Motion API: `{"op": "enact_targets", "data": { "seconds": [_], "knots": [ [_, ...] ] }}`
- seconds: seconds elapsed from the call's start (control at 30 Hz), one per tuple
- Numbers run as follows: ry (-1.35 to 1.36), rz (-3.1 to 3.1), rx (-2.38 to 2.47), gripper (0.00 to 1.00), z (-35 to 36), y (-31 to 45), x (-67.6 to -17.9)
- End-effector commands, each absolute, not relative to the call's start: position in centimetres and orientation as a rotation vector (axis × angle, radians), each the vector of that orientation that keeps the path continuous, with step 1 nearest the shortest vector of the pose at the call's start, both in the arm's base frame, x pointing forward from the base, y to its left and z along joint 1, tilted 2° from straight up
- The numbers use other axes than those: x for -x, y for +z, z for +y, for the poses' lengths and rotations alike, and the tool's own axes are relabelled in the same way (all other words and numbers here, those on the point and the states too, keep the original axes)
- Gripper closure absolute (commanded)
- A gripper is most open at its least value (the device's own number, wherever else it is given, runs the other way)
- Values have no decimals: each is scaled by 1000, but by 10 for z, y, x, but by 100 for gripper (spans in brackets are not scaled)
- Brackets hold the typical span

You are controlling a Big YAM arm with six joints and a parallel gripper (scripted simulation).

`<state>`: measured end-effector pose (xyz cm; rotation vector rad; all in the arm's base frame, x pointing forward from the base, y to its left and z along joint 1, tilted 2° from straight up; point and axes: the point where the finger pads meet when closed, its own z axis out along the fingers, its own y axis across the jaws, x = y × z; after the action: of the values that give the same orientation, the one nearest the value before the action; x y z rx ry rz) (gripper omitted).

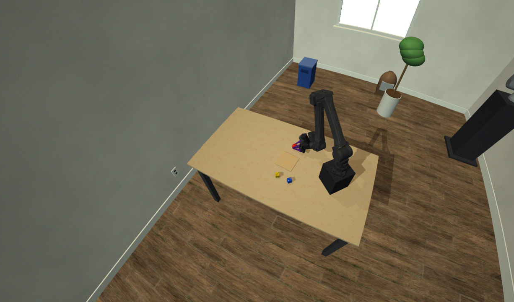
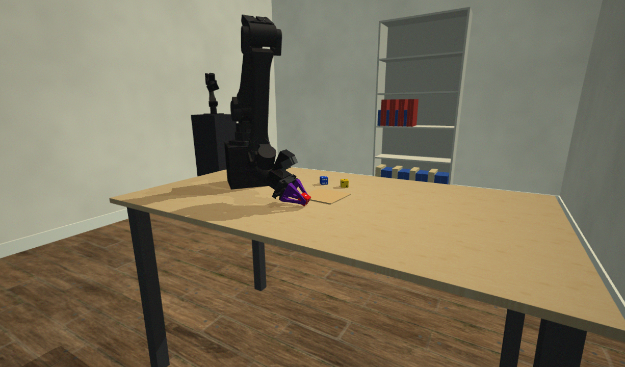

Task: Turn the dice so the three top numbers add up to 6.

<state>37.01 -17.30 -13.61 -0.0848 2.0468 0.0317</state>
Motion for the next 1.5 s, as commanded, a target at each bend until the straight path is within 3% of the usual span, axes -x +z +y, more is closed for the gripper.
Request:
{"op": "enact_targets", "data": {
  "seconds": [0.0,1.47],
  "knots": [
    [16,2019,100,74,-174,-130,-376],
    [13,2015,102,74,-174,-133,-376]
  ]
}}
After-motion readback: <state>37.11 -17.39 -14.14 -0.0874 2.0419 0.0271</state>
